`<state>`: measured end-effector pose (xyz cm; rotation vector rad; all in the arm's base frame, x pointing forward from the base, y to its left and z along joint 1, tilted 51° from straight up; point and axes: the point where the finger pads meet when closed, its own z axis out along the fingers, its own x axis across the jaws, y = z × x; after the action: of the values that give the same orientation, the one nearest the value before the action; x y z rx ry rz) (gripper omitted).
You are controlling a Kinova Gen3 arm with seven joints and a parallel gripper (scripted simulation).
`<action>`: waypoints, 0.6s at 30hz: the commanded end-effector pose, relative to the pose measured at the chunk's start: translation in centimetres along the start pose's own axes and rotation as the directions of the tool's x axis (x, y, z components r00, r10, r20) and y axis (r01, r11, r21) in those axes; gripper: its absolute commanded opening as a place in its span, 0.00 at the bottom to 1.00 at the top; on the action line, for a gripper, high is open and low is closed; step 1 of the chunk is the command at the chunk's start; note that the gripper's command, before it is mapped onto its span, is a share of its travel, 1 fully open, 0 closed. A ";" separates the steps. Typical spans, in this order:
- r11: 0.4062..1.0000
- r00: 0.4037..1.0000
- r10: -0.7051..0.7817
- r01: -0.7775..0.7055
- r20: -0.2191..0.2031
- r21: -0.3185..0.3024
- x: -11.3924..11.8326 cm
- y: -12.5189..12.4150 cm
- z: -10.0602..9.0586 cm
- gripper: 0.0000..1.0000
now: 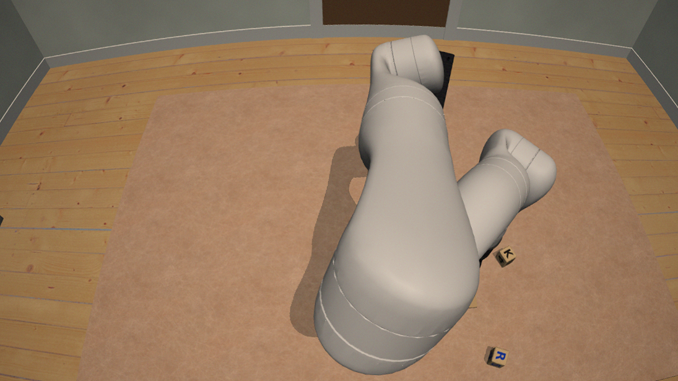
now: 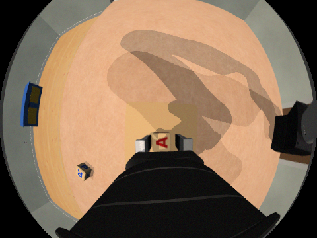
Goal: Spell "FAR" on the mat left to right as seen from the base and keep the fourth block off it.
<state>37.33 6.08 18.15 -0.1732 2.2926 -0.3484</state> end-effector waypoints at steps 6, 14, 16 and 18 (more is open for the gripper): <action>1.000 1.000 -0.003 0.003 0.012 -0.004 -0.3 0.0 -2.6 0.87; 1.000 1.000 -0.002 0.002 0.021 -0.007 -0.2 0.0 -5.9 0.87; 1.000 1.000 -0.002 0.002 0.021 -0.007 -0.2 0.0 -5.9 0.87; 1.000 1.000 -0.001 0.001 0.023 -0.007 -0.2 -0.1 -6.6 0.87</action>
<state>32.63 7.10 21.57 -0.1874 2.2950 -0.3470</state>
